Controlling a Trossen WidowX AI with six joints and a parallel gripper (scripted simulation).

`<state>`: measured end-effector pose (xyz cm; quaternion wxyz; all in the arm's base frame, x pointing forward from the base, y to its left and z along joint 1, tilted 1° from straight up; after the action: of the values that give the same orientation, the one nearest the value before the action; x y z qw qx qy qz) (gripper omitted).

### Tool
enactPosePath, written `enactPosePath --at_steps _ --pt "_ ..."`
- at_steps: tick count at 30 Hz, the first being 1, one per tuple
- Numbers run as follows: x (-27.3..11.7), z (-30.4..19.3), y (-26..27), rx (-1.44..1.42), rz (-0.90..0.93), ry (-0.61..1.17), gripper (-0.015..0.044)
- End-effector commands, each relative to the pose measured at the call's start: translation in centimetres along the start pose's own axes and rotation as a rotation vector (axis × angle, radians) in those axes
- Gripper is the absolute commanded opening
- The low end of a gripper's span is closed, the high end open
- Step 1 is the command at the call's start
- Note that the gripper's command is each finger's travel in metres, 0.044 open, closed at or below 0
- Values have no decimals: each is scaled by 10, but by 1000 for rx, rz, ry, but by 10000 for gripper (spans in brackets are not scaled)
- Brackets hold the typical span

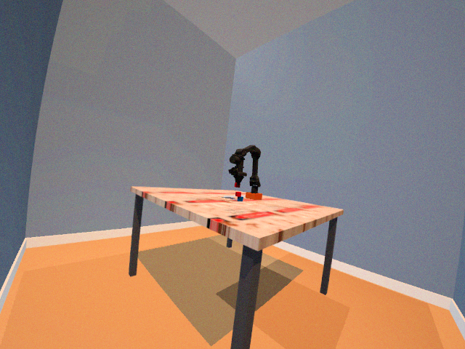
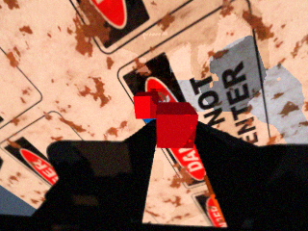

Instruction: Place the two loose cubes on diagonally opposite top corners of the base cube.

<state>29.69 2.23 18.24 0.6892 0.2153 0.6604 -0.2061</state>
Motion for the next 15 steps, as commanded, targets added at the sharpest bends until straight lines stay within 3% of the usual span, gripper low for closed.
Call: enactPosePath --at_steps 1,15 --pt "1 -11 7 -22 -1 -2 105" --pt "3 -43 28 -103 1 0 105"
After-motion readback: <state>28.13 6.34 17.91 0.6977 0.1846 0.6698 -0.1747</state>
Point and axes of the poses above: the point midway between the two fingers, 35 mm back from their tips, its own x axis out along the fingers, its own y axis across the jaws, z = x × y, the point moved 7 cm from there along -x, back along the fingers, and after that the axes turned 3 degrees about x, right-handed, at the moved point
